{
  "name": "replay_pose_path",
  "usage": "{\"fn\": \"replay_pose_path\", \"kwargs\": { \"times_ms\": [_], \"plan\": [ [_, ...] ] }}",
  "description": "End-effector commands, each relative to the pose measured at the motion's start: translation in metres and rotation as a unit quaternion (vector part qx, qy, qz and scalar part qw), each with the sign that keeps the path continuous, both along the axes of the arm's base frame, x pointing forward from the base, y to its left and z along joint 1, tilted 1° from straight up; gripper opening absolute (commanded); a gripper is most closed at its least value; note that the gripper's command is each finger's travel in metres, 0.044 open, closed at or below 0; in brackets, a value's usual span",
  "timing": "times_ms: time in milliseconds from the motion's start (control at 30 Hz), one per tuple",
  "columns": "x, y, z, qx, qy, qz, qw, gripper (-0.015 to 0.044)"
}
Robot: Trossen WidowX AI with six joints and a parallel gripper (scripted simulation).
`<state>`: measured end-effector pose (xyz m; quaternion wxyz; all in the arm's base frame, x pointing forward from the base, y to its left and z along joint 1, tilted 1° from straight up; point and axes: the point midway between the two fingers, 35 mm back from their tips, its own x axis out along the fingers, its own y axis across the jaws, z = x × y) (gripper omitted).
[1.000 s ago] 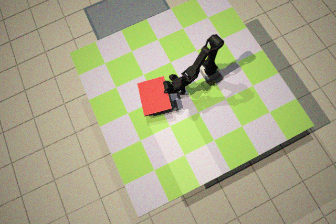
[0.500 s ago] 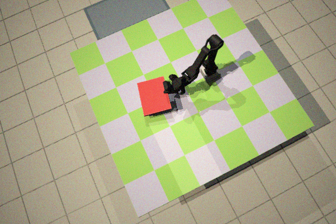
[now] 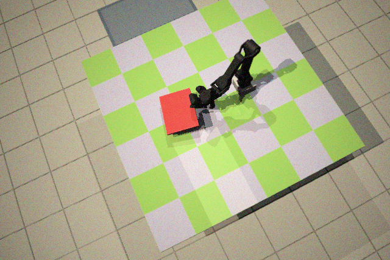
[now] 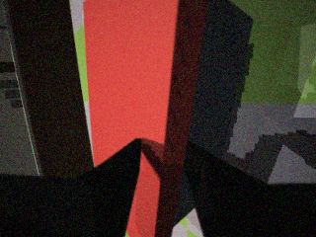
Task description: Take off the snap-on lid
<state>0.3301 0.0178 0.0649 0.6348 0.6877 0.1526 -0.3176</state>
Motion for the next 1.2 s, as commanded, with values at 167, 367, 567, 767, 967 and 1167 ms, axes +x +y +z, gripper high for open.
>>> {"fn": "replay_pose_path", "kwargs": {
  "times_ms": [167,367,567,767,967,1167],
  "plan": [
    [0.002,0.0,0.013,-0.001,-0.001,0.002,1.0,0.0],
    [0.004,0.0,0.021,-0.001,-0.001,0.002,1.0,0.0],
    [0.006,-0.001,0.029,-0.001,-0.001,0.002,1.0,0.0],
    [0.009,-0.002,0.037,-0.001,-0.001,0.002,1.0,0.0],
    [0.012,-0.002,0.045,-0.001,-0.001,0.002,1.0,0.0],
    [0.016,-0.003,0.053,-0.001,-0.001,0.002,1.0,0.0]
  ]
}}
